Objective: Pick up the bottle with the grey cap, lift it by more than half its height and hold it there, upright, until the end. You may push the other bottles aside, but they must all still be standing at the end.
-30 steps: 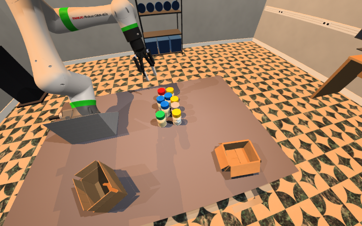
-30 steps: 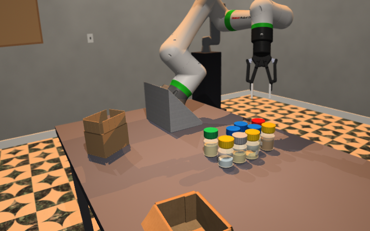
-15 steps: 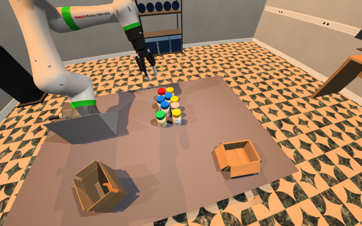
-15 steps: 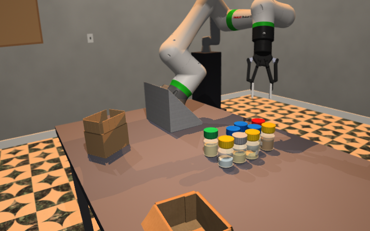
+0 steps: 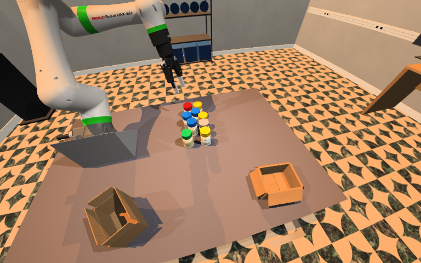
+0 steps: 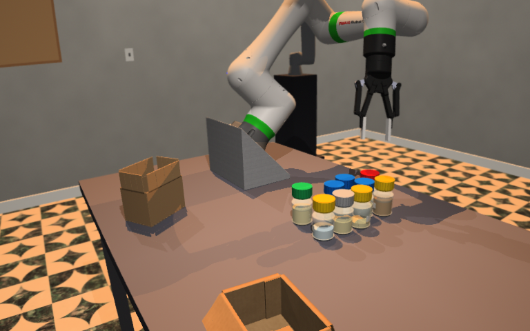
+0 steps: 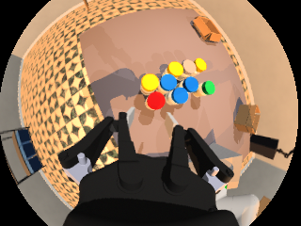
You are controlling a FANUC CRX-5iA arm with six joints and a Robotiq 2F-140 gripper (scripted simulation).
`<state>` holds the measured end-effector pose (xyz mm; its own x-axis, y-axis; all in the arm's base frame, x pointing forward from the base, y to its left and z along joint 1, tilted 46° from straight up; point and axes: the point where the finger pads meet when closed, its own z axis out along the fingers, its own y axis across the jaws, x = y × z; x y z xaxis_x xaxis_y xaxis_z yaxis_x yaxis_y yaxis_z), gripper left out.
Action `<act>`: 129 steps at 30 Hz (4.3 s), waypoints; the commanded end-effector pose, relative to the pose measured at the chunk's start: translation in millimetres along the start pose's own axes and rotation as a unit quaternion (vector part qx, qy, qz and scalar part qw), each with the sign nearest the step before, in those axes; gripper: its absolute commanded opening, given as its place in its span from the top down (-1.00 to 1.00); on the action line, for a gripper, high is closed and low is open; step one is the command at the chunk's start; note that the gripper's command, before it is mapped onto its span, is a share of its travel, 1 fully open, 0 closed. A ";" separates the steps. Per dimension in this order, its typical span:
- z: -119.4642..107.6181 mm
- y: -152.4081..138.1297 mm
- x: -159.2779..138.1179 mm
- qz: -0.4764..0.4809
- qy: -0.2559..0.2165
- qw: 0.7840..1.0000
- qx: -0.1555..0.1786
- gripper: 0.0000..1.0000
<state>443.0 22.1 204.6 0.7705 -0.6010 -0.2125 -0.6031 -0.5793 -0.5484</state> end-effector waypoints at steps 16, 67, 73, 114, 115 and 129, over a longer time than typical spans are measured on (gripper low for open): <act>-3.4 7.8 32.8 -0.149 -0.017 0.989 -0.001 -0.02; -7.2 46.1 113.9 -0.495 -0.051 0.867 0.027 -0.02; -7.5 54.9 127.5 -0.549 -0.055 0.833 0.036 -0.02; -6.5 101.5 179.0 -0.740 -0.052 0.665 0.079 -0.02; -6.3 104.1 181.3 -0.749 -0.051 0.656 0.081 -0.02; -5.2 125.7 199.9 -0.811 -0.043 0.575 0.101 -0.02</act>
<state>520.0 -172.7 97.0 0.3015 0.6735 0.6749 0.9513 -0.2601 -0.1654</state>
